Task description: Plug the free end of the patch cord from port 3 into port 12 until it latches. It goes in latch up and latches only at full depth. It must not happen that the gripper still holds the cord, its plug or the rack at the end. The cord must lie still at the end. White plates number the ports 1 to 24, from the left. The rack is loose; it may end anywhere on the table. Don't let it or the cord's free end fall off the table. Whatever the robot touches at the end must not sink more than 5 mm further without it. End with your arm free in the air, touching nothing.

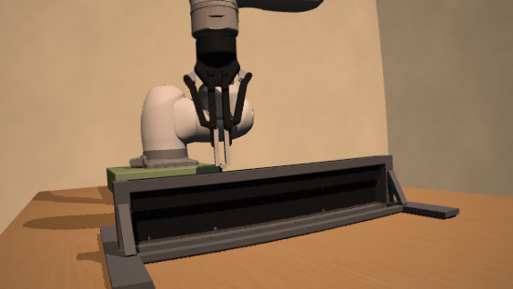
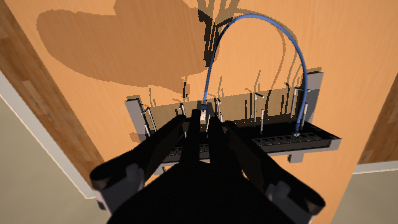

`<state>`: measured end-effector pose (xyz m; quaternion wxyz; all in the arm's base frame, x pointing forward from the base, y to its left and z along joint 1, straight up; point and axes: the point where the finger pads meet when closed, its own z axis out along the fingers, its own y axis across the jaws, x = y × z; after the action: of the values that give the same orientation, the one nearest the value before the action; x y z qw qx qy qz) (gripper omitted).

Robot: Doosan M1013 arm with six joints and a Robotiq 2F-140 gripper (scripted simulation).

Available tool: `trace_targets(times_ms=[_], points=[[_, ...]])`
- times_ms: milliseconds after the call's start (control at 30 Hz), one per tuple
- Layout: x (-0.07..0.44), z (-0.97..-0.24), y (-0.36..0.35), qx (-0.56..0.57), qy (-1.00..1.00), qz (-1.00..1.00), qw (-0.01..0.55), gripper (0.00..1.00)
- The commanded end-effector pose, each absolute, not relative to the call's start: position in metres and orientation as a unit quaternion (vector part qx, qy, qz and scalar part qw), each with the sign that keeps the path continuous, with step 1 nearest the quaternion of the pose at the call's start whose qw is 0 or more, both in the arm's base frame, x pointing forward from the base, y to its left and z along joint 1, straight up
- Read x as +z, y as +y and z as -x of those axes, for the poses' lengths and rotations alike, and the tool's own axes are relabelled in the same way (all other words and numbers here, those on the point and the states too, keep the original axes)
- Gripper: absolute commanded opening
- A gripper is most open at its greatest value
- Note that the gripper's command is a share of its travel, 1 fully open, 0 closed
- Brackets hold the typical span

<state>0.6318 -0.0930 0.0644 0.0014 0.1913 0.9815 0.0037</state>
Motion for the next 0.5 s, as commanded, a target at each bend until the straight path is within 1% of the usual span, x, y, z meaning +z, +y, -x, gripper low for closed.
trace_targets(times_ms=[0, 467], points=[[0.069, -0.644, -0.076, 0.006, 0.990, -0.143, 0.000, 0.00], [0.075, -0.660, -0.048, 0.007, 0.998, -0.062, 0.000, 0.00]])
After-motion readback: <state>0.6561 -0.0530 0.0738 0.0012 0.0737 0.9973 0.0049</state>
